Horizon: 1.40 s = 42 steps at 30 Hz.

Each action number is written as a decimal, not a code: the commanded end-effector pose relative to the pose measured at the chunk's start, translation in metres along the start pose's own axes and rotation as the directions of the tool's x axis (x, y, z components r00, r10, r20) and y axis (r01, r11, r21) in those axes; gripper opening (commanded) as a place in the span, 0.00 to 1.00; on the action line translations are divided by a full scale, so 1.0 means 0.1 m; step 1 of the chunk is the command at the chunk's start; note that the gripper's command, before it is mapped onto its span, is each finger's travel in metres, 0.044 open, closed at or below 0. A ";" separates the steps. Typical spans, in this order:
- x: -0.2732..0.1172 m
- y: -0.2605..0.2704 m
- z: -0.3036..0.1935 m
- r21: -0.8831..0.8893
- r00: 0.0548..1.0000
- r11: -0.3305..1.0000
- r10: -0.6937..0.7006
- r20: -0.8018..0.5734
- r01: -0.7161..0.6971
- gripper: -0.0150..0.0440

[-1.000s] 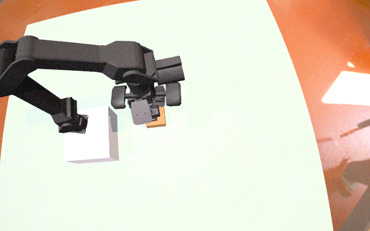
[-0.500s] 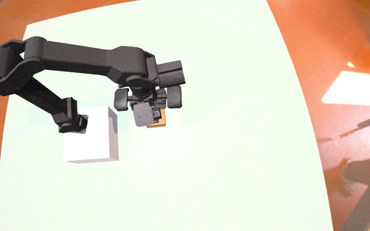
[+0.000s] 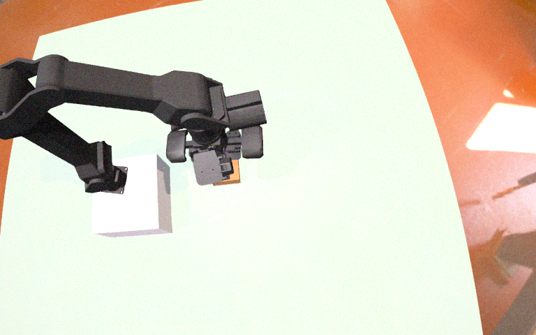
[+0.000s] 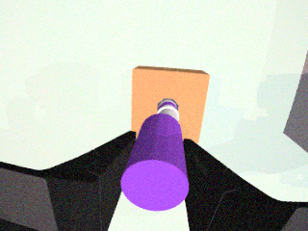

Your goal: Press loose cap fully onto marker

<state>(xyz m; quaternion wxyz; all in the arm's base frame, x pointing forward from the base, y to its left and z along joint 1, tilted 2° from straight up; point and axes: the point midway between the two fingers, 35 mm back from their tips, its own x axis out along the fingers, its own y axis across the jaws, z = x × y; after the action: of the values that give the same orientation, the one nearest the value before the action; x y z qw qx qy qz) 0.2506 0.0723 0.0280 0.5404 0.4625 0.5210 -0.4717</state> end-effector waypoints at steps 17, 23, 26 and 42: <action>0.30 -0.03 -0.01 0.002 1.000 1.000 -0.015 0.000 0.015 0.25; 0.29 -0.03 -0.01 -0.001 1.000 1.000 -0.014 -0.002 0.014 0.39; 0.29 -0.03 -0.01 -0.001 1.000 1.000 -0.014 -0.002 0.014 0.52; 0.02 0.01 -0.02 -0.001 1.000 1.000 -0.014 -0.002 0.014 1.00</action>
<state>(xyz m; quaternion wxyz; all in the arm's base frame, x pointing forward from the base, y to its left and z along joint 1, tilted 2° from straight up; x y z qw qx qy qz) 0.2456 0.0716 0.0019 0.5342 0.4543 0.5280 -0.4791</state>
